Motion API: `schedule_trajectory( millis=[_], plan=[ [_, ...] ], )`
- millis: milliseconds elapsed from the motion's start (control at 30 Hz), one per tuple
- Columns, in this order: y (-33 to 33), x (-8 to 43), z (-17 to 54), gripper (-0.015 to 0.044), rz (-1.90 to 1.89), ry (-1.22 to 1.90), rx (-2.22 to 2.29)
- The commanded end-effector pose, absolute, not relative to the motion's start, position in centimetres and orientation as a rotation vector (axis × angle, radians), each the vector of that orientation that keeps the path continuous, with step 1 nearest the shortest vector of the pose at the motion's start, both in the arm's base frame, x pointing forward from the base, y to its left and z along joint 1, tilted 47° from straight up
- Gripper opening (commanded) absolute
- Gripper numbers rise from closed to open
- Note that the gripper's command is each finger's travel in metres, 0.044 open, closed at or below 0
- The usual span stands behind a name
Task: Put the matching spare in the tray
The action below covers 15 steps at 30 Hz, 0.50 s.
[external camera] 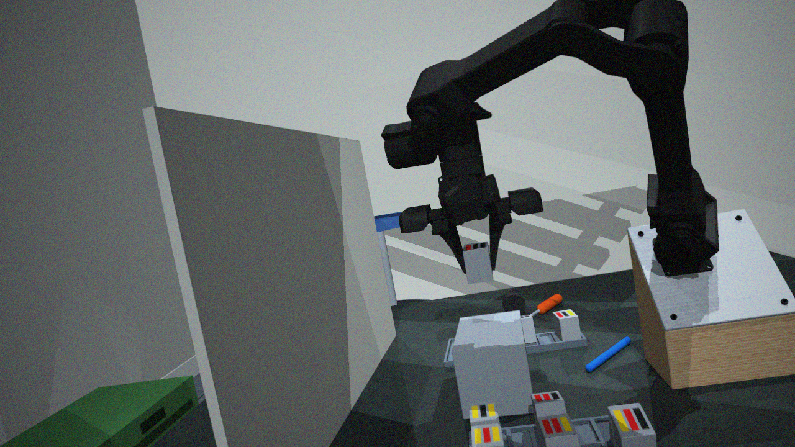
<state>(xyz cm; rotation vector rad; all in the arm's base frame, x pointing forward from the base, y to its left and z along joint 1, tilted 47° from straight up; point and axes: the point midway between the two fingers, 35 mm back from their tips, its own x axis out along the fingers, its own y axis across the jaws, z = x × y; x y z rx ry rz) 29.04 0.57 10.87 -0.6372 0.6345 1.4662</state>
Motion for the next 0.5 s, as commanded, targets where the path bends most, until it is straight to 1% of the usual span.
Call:
schedule_trajectory(
  millis=[0, 467],
  plan=[
    [-1.3, 30.2, 9.2, 0.0, 1.457, 0.656, -0.647],
    [-5.6, 32.8, 4.8, 0.0, 1.445, 0.69, -0.629]
  ],
)
